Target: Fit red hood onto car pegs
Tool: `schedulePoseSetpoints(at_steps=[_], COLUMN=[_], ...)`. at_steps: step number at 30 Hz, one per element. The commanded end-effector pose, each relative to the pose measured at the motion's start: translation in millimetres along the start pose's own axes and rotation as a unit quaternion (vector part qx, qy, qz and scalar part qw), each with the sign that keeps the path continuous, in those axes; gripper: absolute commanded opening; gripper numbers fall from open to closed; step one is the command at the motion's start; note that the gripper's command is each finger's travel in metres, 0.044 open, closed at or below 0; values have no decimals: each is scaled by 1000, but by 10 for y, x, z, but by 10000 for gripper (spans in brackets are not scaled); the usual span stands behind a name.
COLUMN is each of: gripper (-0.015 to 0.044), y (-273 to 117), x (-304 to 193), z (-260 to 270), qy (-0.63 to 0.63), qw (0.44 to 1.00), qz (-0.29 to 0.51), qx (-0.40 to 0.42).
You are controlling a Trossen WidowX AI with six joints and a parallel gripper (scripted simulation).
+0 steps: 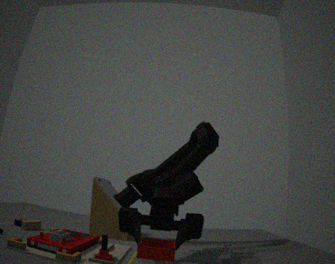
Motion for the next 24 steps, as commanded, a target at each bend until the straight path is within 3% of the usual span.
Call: schedulePoseSetpoints(at_steps=[1,24], gripper=[0,0], y=[-48,-216], x=[90,312], z=[12,15], qy=[-1,-15], qw=[1000,1000], qz=[-3,-4], qx=[2,3])
Point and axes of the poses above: the point midway between the two fingers, 35 mm back from their tips, its own y axis out along the fingers, its own z axis across the jaws, x = y × z, the point moved 1 cm from there along -y, back along the fingers, and after that the axes turned 3 degrees about y, right-handed, at the moved point
